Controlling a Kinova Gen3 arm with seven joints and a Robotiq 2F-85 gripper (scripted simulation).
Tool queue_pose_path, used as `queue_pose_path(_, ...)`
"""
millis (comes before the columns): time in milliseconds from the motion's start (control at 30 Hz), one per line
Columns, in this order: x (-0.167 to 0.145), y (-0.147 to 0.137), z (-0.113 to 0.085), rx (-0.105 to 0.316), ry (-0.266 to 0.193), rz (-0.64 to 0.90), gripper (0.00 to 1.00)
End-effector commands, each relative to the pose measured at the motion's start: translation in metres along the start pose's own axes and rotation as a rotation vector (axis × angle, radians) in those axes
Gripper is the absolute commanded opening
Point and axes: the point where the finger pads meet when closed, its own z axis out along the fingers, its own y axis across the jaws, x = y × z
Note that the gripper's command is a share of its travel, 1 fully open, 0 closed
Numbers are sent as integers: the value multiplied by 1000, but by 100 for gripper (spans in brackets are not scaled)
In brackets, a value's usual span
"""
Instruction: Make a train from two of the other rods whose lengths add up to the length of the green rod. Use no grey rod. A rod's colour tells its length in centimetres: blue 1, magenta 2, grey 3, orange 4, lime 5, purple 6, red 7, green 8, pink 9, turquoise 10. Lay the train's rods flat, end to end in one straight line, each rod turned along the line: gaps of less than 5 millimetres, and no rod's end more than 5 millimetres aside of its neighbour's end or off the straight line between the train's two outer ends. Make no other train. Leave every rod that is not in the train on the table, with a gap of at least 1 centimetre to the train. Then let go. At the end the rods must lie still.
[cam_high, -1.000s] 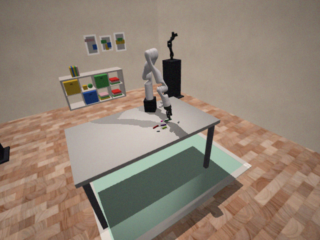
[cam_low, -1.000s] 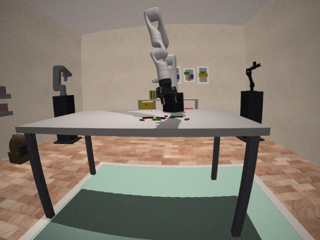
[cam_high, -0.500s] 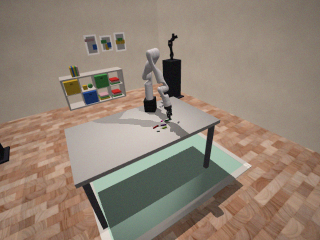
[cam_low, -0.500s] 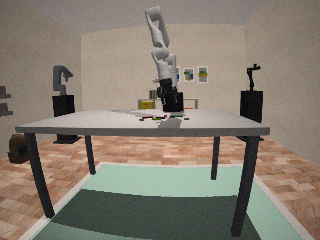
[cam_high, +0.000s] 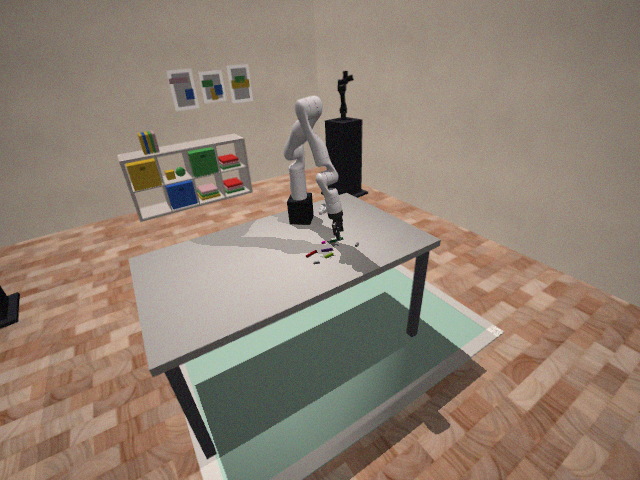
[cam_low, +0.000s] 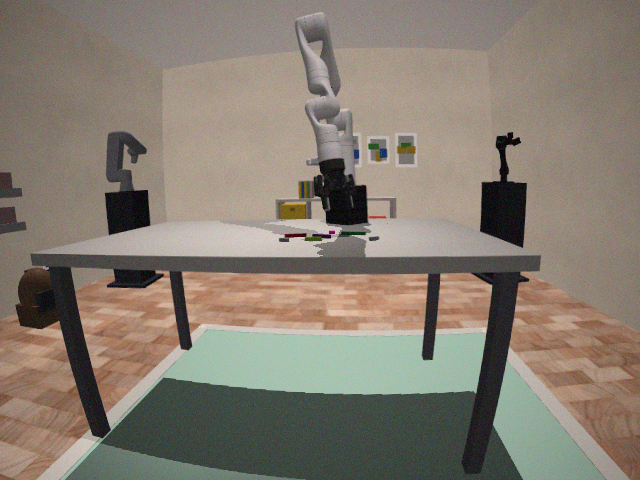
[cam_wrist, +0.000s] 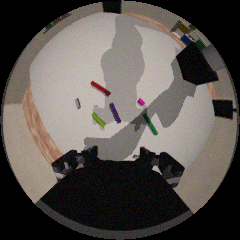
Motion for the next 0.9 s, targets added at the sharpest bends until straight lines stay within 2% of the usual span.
queue_pose_path(0,-3,3,0,0,2,-10,100)
queue_pose_path(167,-3,3,0,0,2,-10,100)
queue_pose_path(200,-1,4,1,5,18,-8,100)
queue_pose_path(467,-1,4,1,5,18,-8,100)
queue_pose_path(500,1,5,1,9,33,-6,100)
queue_pose_path(767,1,5,1,9,33,-6,100)
queue_pose_path(800,3,7,3,10,49,-3,100)
queue_pose_path(867,3,7,3,10,49,-3,100)
